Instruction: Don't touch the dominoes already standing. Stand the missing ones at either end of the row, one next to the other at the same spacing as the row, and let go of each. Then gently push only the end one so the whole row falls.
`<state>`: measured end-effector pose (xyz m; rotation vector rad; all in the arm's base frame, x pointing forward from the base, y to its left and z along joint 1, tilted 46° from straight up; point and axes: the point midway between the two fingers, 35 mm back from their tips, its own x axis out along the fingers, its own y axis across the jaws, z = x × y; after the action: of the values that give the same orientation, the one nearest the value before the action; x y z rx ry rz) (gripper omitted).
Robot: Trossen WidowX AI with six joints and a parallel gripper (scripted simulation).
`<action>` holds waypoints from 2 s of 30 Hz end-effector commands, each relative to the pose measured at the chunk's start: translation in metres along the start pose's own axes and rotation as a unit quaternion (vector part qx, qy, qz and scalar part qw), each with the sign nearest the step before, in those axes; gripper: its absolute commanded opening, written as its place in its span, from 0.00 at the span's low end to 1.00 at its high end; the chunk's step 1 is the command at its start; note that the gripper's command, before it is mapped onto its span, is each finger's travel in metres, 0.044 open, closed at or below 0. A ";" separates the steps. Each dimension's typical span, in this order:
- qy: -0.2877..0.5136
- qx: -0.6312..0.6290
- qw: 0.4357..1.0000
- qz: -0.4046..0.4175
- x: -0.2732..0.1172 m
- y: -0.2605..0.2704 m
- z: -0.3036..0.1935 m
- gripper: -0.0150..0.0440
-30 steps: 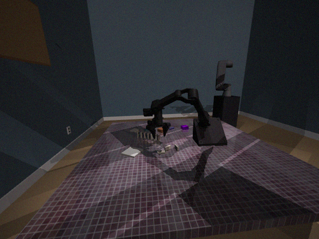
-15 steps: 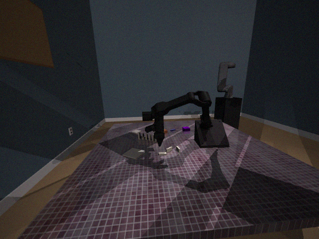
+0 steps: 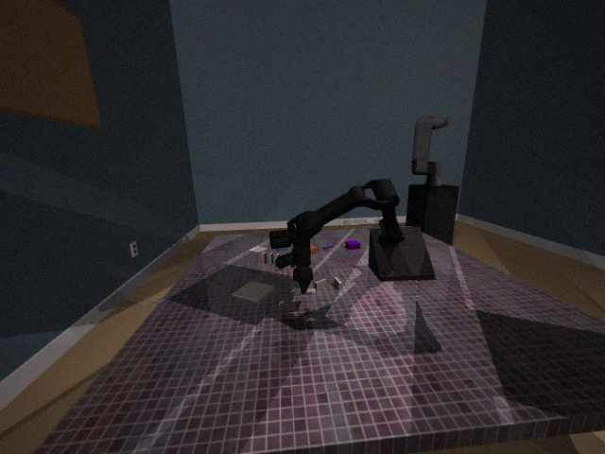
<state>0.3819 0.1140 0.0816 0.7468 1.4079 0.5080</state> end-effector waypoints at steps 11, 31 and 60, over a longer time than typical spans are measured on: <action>-0.004 0.003 1.000 -0.002 0.022 -0.003 0.001 1.00; -0.004 0.003 1.000 -0.002 0.023 -0.003 0.001 0.44; -0.004 0.004 1.000 -0.005 -0.136 0.000 0.003 0.44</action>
<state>0.3733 0.0324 0.1556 0.7439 1.4172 0.4819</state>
